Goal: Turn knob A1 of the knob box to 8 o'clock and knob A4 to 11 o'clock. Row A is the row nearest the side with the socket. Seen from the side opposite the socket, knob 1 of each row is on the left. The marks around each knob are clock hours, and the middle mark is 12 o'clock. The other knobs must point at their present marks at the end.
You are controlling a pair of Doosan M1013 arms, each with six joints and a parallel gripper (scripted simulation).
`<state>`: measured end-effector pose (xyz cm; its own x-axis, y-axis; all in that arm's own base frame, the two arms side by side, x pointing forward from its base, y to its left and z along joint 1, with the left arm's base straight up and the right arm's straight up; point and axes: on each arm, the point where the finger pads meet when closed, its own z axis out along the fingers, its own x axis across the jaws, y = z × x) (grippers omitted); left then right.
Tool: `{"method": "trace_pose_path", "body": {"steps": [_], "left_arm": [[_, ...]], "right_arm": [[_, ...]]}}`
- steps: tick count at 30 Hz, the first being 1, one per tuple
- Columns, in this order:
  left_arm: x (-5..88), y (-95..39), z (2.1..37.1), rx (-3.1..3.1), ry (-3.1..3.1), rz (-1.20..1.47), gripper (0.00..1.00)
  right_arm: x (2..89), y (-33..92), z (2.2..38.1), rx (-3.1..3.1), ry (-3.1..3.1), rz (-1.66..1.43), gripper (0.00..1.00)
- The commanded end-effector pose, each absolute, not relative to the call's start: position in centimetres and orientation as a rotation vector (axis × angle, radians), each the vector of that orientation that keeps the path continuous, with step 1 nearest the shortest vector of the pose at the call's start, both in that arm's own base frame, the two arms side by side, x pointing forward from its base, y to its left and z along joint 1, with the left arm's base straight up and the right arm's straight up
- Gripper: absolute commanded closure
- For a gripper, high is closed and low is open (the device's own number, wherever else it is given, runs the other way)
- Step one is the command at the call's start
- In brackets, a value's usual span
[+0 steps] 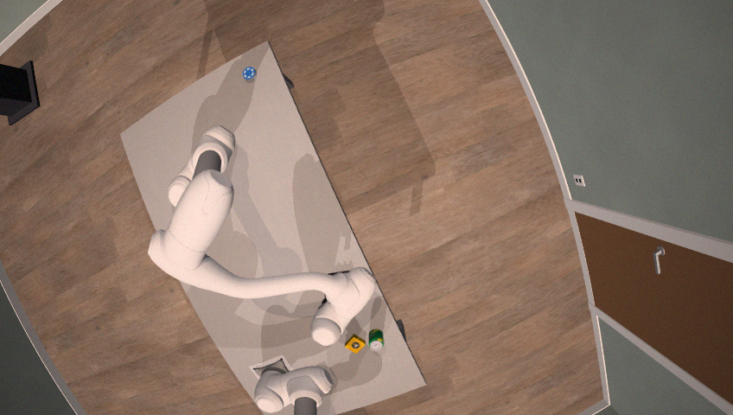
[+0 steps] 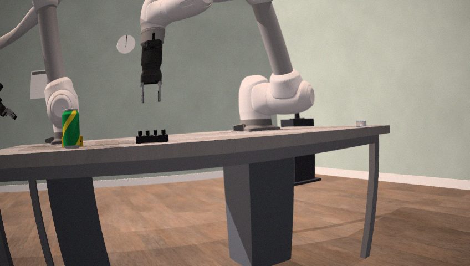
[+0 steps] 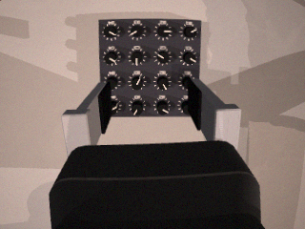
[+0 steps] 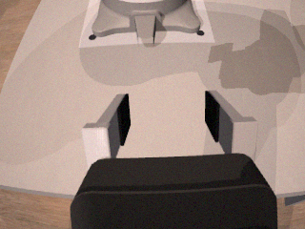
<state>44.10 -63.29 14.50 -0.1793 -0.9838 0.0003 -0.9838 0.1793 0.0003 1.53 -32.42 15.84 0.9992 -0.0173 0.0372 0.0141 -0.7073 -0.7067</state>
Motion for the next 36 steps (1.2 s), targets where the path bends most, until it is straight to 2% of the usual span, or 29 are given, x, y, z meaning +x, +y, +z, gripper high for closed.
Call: {"method": "trace_pose_path", "body": {"steps": [1, 36], "left_arm": [[44.1, -63.3, 14.6, 2.012, -2.412, 0.003, 0.00], [41.2, -62.7, 14.6, 2.013, -2.412, 0.002, 0.00]], "right_arm": [[1.5, -32.4, 15.9, -2.357, 0.002, -0.053, 0.00], [1.5, -32.4, 15.9, -2.357, 0.002, -0.053, 0.00]]}}
